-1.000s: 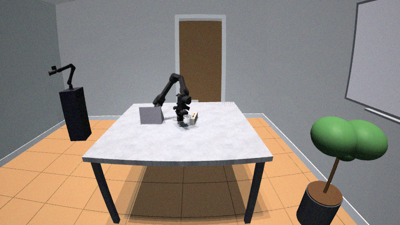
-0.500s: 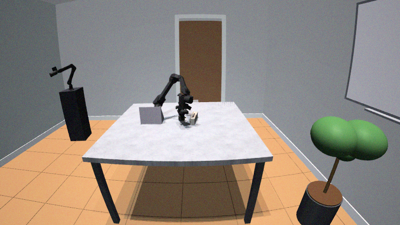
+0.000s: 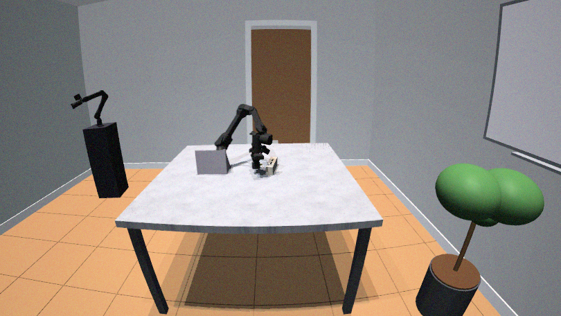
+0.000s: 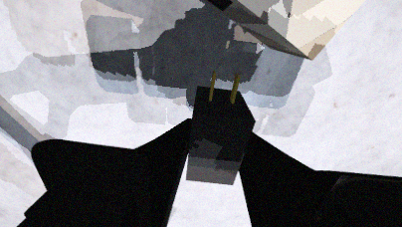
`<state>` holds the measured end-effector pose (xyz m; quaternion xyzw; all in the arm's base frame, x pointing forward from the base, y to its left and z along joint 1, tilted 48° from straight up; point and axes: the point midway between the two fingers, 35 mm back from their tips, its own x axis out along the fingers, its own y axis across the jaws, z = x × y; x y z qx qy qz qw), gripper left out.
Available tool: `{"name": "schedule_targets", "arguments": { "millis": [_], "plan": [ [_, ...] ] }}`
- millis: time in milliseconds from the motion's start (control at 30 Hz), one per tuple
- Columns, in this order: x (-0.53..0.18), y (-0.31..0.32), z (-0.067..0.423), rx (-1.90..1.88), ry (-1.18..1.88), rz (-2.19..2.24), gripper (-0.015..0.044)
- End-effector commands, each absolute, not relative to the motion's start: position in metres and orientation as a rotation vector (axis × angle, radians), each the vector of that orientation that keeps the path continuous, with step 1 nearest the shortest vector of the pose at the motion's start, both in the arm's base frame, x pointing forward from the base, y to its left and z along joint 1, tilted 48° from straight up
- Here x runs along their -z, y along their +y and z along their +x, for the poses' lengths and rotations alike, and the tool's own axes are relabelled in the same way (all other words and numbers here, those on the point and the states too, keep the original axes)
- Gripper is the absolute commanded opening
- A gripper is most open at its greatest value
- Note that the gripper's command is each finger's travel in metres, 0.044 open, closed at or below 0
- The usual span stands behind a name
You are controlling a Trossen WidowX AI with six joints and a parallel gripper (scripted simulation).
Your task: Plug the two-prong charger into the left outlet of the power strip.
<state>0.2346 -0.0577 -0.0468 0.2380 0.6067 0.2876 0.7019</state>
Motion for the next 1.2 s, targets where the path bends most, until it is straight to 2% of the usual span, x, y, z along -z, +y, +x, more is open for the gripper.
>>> {"name": "schedule_targets", "arguments": {
  "millis": [0,1167],
  "plan": [
    [0.040,-0.052,0.238,-0.619,1.351,0.550,0.0000],
    [-0.001,0.013,0.245,-0.476,1.440,0.795,0.0000]
  ]
}}
